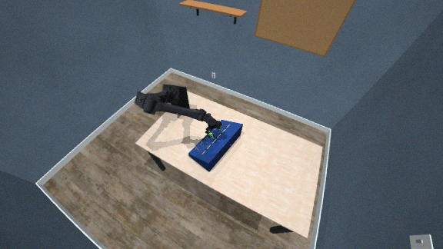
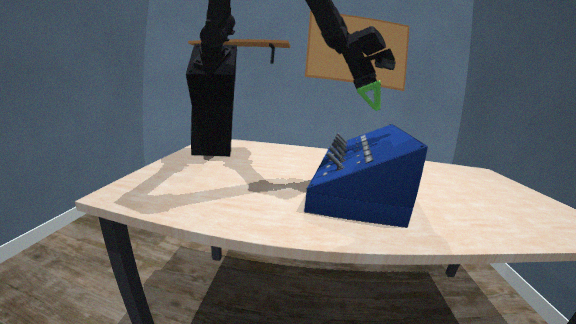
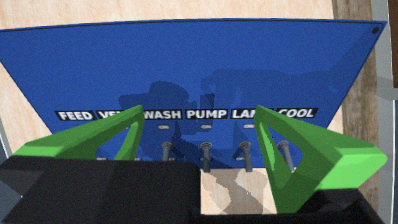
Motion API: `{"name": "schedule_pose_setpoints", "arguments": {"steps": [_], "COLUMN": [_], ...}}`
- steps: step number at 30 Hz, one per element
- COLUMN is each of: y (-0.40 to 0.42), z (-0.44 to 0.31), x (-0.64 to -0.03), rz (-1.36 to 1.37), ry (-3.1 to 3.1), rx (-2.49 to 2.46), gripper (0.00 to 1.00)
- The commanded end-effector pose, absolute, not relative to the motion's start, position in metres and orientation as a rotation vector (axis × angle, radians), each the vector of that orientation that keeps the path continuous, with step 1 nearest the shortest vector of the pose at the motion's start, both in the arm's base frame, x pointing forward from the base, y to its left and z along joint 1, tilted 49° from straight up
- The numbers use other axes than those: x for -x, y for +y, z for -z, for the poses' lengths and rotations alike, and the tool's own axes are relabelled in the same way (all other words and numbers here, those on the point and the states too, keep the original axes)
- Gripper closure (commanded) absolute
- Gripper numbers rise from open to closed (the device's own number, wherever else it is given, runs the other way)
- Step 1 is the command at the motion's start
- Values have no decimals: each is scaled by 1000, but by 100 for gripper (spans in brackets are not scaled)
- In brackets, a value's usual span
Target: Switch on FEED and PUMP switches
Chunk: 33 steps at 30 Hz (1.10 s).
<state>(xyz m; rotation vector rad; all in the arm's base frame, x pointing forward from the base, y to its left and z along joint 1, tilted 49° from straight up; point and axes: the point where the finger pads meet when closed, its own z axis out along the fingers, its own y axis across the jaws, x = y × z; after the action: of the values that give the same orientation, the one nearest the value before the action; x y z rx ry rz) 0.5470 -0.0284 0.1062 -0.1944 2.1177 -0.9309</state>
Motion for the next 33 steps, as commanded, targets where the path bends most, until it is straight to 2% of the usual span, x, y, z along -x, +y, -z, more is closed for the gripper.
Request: {"name": "schedule_pose_setpoints", "arguments": {"steps": [1, 33], "y": [-38, -34], "z": [-117, -114], "x": [-543, -543], "rz": [947, 943], "ry": [2120, 2127], "rx": [207, 228], "gripper": [0, 0]}}
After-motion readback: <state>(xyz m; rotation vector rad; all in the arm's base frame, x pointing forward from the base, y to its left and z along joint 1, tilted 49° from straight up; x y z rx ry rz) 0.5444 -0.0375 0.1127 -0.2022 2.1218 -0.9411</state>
